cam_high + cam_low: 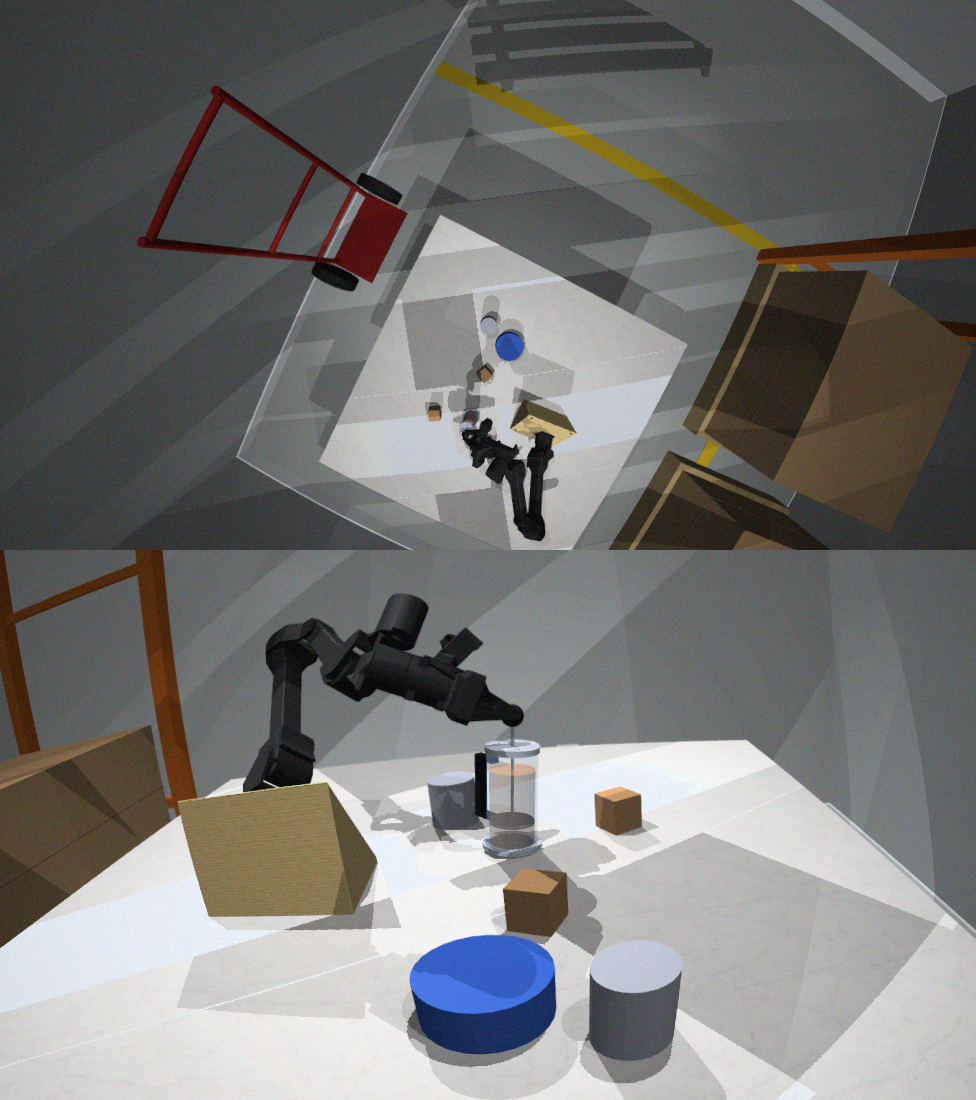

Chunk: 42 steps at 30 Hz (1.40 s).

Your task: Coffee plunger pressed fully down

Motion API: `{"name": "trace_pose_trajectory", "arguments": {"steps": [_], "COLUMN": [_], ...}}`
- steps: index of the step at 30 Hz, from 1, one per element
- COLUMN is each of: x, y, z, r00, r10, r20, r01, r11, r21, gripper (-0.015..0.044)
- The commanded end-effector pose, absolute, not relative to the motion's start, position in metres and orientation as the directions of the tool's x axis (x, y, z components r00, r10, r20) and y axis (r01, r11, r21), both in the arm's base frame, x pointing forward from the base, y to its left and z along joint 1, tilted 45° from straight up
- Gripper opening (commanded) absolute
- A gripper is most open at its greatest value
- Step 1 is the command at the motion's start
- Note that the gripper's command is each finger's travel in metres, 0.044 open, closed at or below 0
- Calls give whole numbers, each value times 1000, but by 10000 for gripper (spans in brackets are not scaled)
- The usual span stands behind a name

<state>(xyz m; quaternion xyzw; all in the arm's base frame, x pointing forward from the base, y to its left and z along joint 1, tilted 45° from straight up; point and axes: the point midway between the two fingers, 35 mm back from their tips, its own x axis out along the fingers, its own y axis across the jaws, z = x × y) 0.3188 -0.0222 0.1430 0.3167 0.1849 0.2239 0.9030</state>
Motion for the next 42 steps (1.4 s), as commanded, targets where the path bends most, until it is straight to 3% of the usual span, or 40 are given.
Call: {"name": "trace_pose_trajectory", "arguments": {"steps": [1, 42], "x": [317, 322], "y": [-13, -18], "z": [133, 134], "r00": [812, 819], "r10": [546, 536], "r20": [-208, -203], "r01": [-279, -281], "r11": [675, 684], "r21": [683, 674], "gripper": [121, 121]}}
